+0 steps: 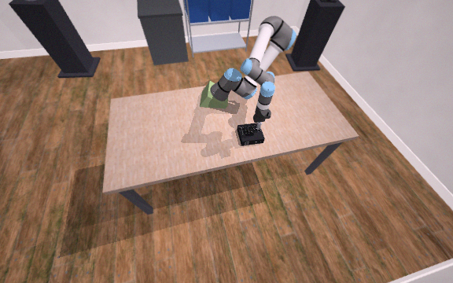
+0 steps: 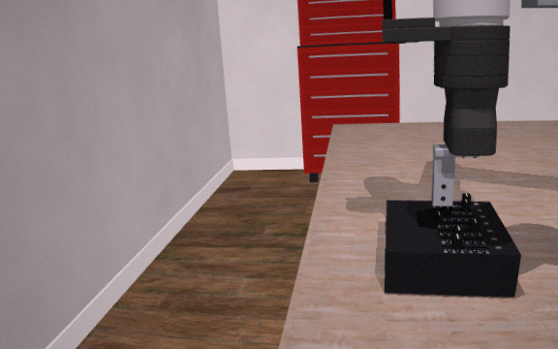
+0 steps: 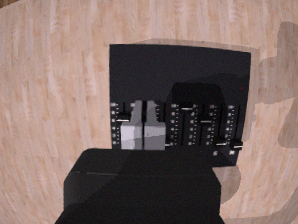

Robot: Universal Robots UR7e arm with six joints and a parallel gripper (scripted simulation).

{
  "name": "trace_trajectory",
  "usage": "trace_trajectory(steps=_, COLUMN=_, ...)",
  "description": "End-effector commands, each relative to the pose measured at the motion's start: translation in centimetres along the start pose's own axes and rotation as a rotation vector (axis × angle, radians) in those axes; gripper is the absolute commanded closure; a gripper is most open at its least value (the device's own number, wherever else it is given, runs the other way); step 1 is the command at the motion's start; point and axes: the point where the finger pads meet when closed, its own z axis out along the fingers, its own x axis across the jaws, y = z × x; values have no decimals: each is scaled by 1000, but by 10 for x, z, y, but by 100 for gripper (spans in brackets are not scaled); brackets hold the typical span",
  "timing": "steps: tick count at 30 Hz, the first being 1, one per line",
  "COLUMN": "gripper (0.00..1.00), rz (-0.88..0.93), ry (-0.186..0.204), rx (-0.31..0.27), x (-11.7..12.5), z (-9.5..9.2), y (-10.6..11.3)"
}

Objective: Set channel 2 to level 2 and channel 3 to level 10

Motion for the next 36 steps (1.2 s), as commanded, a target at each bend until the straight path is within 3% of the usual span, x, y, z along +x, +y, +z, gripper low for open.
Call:
trace_trajectory(steps=1, gripper=100, rz=0, ry=0, rx=1, x=0, z=1, y=0)
trace_trajectory(steps=36, gripper=100, rz=0, ry=1, rx=1, x=-1, z=21, y=-1)
